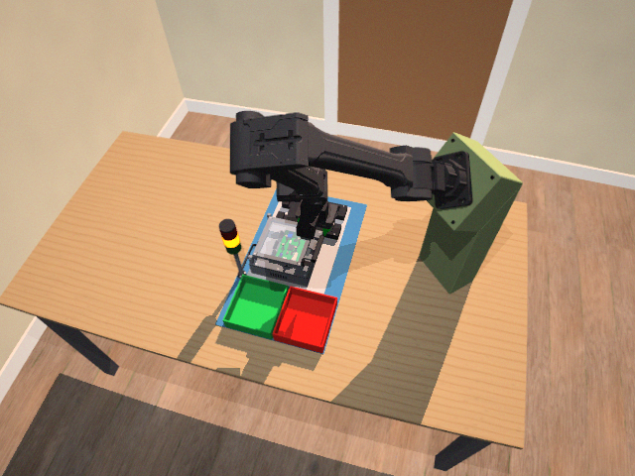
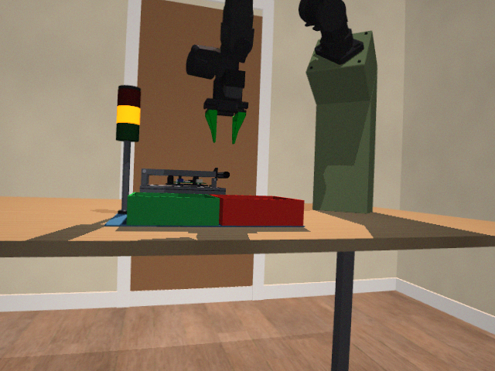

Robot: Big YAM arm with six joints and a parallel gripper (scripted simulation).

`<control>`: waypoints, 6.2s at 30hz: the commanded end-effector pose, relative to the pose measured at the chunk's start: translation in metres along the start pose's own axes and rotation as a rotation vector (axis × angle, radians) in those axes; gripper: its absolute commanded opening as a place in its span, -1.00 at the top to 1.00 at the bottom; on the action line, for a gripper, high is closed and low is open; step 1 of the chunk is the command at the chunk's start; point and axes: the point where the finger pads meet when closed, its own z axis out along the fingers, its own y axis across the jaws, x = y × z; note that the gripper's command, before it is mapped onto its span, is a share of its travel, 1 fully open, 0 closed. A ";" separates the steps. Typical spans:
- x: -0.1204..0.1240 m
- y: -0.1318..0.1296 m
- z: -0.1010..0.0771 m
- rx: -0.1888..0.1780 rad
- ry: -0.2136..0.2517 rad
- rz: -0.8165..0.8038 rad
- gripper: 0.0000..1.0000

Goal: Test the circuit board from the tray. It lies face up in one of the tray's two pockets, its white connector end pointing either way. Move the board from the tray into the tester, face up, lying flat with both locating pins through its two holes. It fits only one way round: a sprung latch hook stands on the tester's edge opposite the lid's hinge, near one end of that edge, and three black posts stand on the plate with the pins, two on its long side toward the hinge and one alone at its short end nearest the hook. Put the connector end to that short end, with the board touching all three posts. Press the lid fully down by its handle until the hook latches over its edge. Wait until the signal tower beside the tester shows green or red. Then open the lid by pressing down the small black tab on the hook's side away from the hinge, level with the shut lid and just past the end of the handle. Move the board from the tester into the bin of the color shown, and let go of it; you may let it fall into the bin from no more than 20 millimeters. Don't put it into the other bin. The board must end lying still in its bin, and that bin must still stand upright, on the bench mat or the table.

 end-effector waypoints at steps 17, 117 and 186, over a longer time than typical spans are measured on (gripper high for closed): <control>-0.003 0.002 -0.005 -0.007 -0.002 -0.012 -1.00; -0.003 0.002 -0.005 -0.007 -0.002 -0.012 -1.00; -0.001 0.001 -0.009 -0.001 0.001 -0.012 1.00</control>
